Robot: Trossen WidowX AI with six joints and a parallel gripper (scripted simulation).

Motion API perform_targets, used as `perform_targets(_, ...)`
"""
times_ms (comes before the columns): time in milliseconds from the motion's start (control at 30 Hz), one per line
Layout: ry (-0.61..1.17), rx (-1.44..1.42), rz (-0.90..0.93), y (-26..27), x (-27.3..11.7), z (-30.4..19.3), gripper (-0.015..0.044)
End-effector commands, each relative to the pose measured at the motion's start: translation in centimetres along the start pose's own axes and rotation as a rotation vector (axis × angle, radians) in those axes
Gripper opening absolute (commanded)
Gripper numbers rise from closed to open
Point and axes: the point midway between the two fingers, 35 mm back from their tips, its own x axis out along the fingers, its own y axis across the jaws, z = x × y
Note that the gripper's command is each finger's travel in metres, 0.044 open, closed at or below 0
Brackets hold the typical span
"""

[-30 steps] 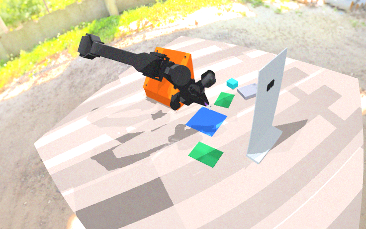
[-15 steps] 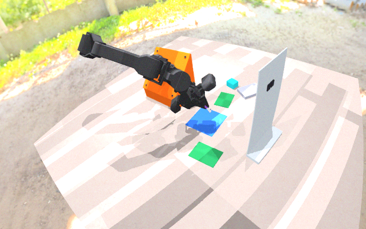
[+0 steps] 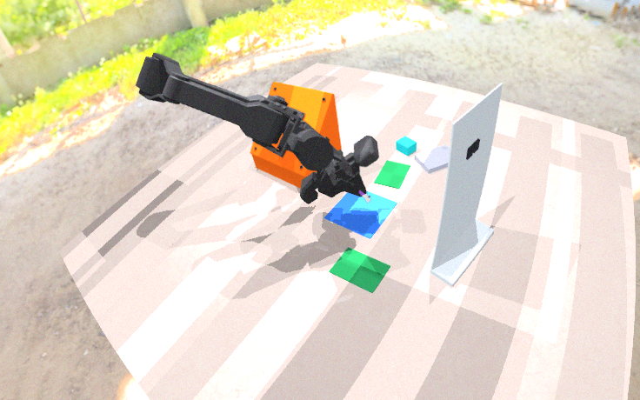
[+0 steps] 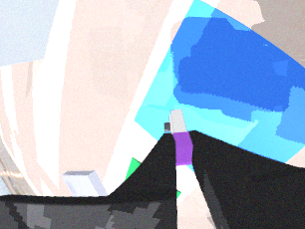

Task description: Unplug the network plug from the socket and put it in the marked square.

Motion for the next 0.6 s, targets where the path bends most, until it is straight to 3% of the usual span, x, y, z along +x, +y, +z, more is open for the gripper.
perform_targets(0,0.006,-0.003,0.001,-0.4,0.5,-0.2,0.0000)
perform_targets(567,0.004,-0.004,0.000,-1.6,1.9,-0.3,0.0000)
